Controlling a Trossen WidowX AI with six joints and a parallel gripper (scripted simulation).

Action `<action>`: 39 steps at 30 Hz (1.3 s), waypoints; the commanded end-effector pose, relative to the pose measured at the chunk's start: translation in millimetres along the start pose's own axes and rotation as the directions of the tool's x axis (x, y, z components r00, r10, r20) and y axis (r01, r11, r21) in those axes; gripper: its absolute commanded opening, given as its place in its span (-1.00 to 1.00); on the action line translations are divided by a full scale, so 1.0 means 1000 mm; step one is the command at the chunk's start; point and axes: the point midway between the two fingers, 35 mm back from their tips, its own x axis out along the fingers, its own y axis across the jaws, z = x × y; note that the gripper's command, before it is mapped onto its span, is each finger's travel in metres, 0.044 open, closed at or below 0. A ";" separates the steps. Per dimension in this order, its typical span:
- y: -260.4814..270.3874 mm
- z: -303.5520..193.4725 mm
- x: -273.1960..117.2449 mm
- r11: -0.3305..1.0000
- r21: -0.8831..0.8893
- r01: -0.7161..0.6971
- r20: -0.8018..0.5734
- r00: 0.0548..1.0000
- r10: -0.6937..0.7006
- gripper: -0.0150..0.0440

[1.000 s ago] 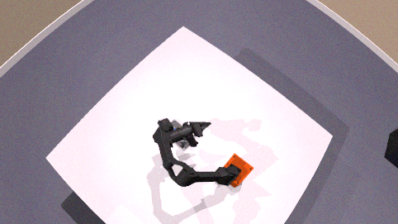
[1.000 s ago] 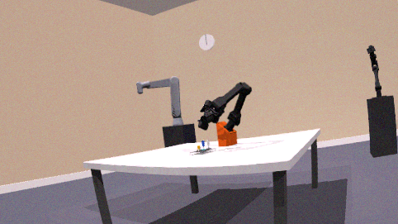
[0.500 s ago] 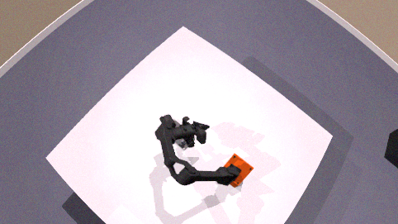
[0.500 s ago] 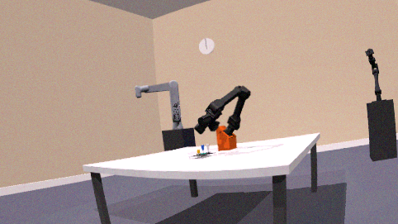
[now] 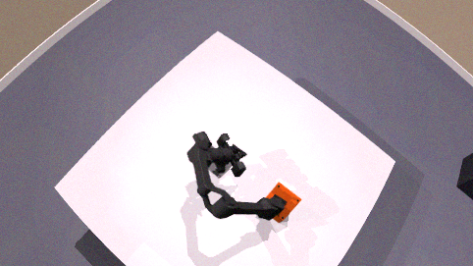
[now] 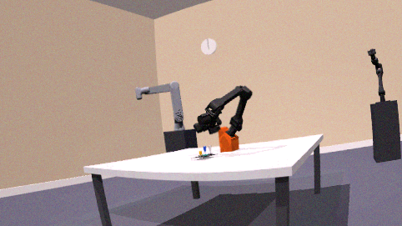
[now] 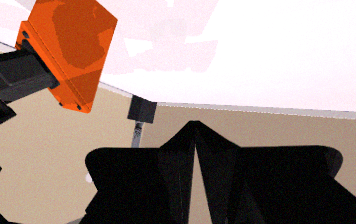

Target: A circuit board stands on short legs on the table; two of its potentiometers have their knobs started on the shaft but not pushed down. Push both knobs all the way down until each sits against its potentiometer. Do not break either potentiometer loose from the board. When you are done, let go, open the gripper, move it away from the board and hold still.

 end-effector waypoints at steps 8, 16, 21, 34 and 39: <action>-0.003 0.016 0.002 0.948 0.315 -0.050 0.190 0.982 -0.011 -0.49; -0.007 0.026 0.000 0.848 0.510 -0.147 0.324 0.946 -0.031 -0.49; -0.010 0.032 -0.003 0.762 0.606 -0.229 0.403 0.914 -0.046 -0.49; -0.018 0.045 -0.015 0.482 0.731 -0.483 0.592 0.801 -0.095 -0.49; -0.021 0.049 -0.021 0.360 0.728 -0.583 0.655 0.746 -0.117 -0.49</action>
